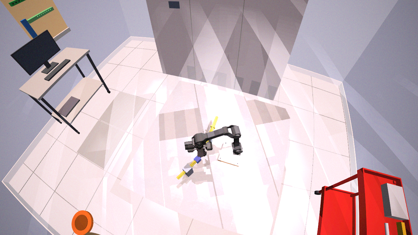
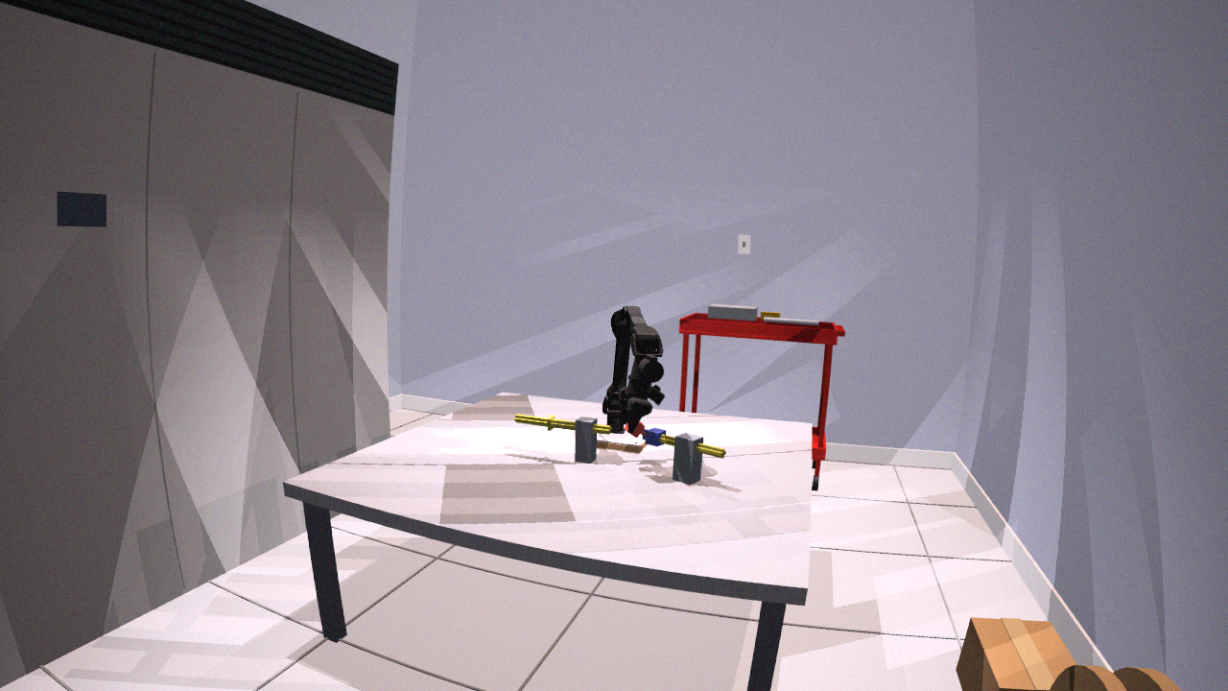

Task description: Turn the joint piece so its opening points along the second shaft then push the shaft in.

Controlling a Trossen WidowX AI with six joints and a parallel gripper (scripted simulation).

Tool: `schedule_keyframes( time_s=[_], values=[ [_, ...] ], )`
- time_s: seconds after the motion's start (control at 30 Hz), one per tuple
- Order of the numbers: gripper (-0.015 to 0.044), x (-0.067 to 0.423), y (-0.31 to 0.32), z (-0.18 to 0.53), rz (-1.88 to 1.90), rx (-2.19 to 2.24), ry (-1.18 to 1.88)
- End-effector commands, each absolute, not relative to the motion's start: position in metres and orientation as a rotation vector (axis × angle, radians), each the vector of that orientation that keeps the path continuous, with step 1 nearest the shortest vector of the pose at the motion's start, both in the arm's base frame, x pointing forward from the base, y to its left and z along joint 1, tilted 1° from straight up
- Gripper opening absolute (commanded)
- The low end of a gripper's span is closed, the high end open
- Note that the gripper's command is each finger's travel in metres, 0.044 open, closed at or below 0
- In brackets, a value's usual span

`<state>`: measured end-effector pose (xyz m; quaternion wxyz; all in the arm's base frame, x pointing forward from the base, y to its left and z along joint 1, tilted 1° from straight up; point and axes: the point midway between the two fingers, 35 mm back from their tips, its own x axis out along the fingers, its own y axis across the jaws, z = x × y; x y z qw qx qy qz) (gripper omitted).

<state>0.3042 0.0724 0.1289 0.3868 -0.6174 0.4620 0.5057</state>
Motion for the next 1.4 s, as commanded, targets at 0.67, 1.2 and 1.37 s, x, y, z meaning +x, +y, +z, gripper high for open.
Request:
schedule_keyframes(
  time_s=[0.67,1.2,1.37],
  values=[
    [0.0440,0.303,0.076,0.100,1.285,-1.567,1.183],
    [0.0182,0.303,0.076,0.099,1.285,-1.567,1.183],
    [0.0182,0.303,0.076,0.099,1.285,-1.567,1.183]
  ],
)
